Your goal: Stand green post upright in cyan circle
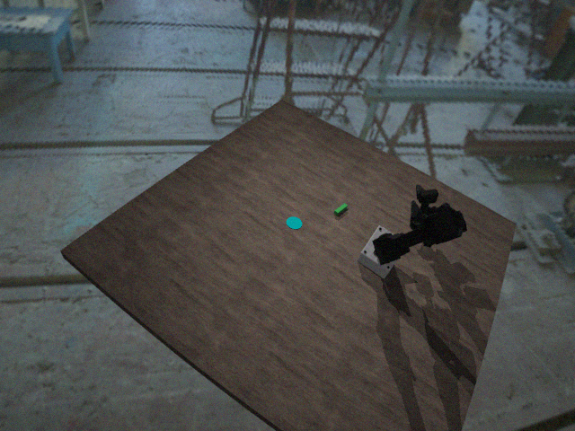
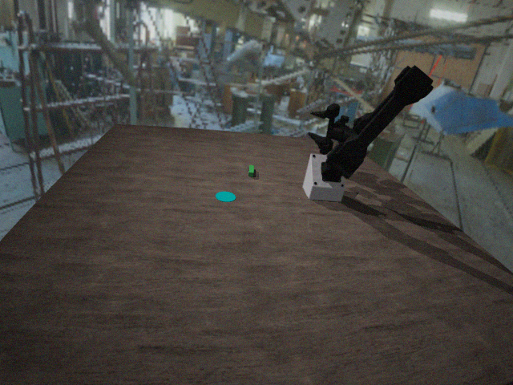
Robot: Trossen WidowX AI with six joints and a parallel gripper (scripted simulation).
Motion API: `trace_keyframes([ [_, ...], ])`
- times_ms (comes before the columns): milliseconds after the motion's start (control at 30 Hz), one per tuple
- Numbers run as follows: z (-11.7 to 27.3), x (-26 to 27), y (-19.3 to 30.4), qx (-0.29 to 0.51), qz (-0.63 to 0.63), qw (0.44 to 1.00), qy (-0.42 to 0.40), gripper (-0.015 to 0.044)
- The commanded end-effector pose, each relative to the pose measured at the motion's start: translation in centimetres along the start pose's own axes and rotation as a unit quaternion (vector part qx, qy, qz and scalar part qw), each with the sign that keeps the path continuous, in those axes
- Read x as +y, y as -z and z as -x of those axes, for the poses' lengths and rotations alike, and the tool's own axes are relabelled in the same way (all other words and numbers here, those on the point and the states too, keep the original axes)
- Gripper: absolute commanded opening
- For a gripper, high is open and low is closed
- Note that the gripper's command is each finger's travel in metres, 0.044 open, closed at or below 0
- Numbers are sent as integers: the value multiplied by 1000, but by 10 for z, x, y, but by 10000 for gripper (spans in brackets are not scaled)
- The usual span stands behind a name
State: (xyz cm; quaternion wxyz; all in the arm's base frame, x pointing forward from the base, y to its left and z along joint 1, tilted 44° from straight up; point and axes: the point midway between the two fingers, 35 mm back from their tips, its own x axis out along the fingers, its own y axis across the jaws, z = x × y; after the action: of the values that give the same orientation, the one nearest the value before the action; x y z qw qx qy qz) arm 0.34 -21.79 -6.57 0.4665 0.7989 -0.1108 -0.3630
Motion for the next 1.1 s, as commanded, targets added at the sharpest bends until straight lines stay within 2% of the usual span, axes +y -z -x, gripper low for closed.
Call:
trace_keyframes([
  [0,-1,0,0,3,7,1000,2,374],
  [167,-29,4,10,92,195,975,56,243],
  [267,-47,8,21,162,323,929,77,233],
  [400,-70,14,41,261,480,833,83,233],
  [567,-93,20,75,384,641,662,53,233],
  [733,-108,26,116,494,747,446,-17,233],
  [800,-112,28,133,528,769,357,-52,233],
  [1067,-113,32,187,604,772,87,-177,233],
])
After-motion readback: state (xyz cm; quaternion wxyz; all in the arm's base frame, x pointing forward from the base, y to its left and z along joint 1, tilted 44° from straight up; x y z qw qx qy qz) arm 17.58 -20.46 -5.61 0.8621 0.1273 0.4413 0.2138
